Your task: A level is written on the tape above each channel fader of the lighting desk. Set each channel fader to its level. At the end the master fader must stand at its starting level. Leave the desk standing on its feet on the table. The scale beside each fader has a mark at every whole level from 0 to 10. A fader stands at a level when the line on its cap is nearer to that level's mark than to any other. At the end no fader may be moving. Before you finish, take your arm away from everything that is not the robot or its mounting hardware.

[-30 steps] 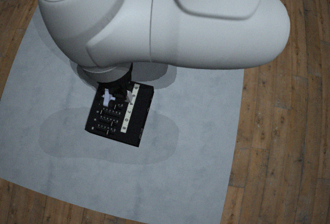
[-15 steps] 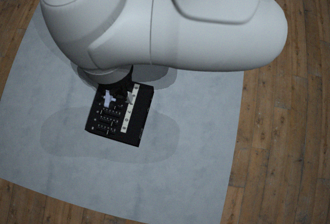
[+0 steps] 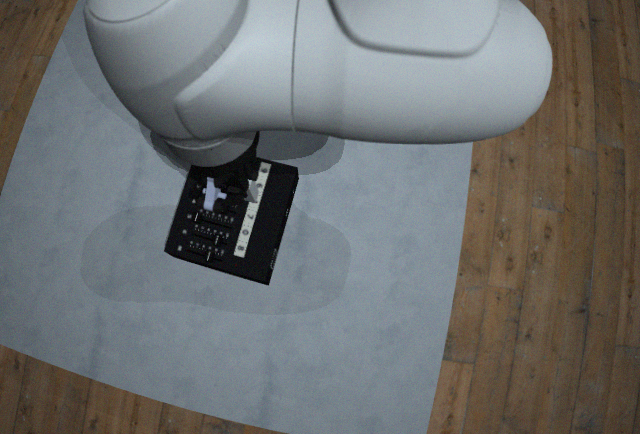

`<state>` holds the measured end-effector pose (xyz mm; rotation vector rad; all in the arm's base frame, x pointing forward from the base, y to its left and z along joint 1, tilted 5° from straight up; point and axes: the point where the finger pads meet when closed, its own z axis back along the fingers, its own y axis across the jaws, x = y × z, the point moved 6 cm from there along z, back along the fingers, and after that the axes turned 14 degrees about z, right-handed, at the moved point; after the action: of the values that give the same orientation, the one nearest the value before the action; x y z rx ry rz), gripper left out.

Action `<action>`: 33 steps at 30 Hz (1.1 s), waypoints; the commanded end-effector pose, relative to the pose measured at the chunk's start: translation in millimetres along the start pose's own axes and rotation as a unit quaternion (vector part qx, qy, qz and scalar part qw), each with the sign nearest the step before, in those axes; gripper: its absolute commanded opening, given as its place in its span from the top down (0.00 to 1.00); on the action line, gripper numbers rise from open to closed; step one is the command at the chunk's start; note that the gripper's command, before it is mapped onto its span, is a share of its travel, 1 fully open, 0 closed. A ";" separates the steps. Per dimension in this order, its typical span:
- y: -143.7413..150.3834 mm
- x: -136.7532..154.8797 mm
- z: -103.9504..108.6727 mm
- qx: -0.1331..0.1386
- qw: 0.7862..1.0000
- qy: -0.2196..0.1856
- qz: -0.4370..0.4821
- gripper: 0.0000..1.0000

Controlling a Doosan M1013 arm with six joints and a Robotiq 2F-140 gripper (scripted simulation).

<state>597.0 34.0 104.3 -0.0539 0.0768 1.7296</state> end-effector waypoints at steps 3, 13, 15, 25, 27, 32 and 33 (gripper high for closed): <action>0.0 0.0 -2.5 0.000 1.000 0.000 0.000 1.00; 0.0 0.0 -4.9 0.000 1.000 0.000 0.000 1.00; 0.0 0.0 -5.2 0.000 1.000 0.000 0.000 1.00; 0.0 0.0 -5.4 0.000 1.000 0.000 0.000 1.00; 0.0 0.0 -5.4 0.000 1.000 0.000 0.000 1.00; 0.0 0.0 -5.4 0.000 1.000 0.000 0.000 1.00; 0.0 0.0 -5.4 0.000 1.000 0.000 0.000 1.00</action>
<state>597.0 33.5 98.8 -0.0539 0.0768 1.7296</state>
